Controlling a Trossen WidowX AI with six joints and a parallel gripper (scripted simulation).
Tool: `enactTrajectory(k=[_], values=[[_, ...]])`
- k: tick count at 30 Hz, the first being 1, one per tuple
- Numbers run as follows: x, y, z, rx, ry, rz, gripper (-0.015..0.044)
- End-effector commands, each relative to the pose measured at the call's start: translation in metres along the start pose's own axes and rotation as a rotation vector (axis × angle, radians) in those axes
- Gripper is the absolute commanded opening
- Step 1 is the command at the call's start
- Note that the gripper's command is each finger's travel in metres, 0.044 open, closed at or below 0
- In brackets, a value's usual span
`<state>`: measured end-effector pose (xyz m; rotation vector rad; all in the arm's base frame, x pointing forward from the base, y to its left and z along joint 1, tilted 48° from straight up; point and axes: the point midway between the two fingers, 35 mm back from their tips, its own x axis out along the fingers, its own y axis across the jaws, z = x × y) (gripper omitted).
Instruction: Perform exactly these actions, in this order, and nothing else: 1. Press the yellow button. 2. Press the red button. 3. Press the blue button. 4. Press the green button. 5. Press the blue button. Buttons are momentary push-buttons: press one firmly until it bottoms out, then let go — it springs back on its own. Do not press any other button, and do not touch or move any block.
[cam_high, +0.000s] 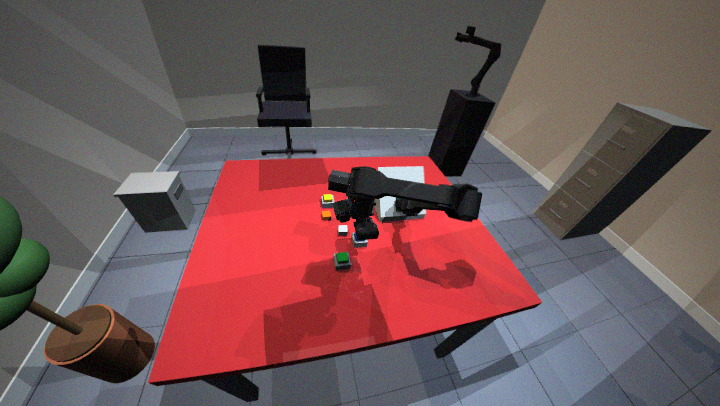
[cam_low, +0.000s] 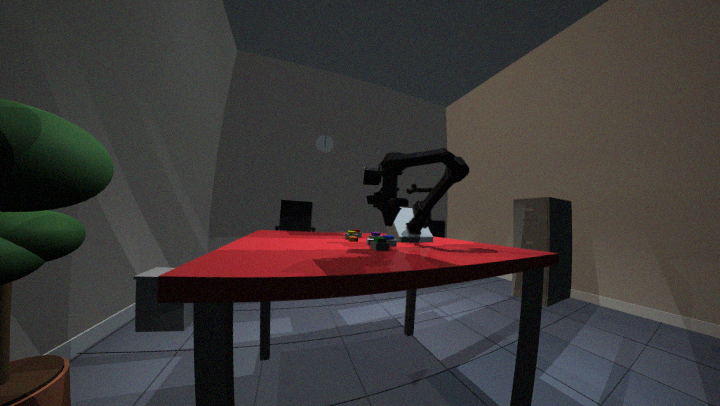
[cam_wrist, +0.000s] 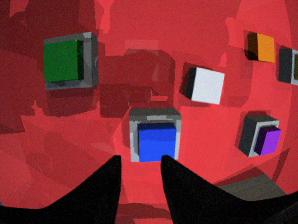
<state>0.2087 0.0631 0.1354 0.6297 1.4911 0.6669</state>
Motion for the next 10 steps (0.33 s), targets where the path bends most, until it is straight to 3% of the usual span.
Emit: enactTrajectory(k=[1,8,10], values=[[-0.021,0.027,0.015,0.018,-0.016,-0.007,0.0204],[-0.048,0.068,0.026,0.055,-0.031,0.004,0.0387],[-0.048,0.068,0.026,0.055,-0.031,0.004,0.04]])
